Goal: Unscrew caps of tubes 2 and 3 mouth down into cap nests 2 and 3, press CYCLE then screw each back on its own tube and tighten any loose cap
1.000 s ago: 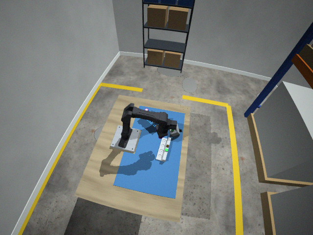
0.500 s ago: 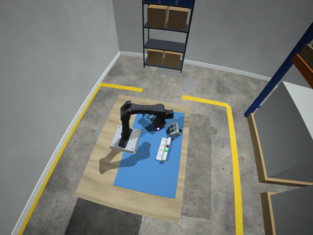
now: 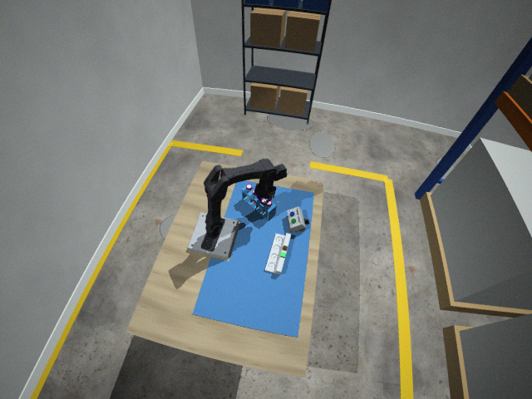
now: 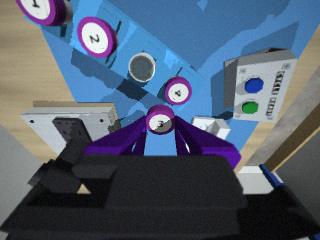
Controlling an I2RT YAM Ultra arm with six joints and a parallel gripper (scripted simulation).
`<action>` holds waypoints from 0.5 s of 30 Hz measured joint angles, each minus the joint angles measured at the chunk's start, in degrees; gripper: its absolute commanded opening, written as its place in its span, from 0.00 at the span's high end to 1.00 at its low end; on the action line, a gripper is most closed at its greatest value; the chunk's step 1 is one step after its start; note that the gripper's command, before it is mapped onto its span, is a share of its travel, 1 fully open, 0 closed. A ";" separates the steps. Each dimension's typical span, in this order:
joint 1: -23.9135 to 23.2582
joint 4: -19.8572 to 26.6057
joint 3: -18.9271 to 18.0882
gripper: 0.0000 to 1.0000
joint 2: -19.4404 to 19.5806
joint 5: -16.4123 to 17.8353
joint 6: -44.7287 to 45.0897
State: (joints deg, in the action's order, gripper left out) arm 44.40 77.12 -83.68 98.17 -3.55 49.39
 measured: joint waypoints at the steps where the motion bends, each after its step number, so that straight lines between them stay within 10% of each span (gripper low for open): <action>1: 1.49 0.04 -0.55 1.00 0.57 0.00 -1.38; 15: 8.74 -0.20 -3.54 1.00 3.63 0.26 -11.37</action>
State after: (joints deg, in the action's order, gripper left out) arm 53.15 76.93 -87.22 101.80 -3.29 38.02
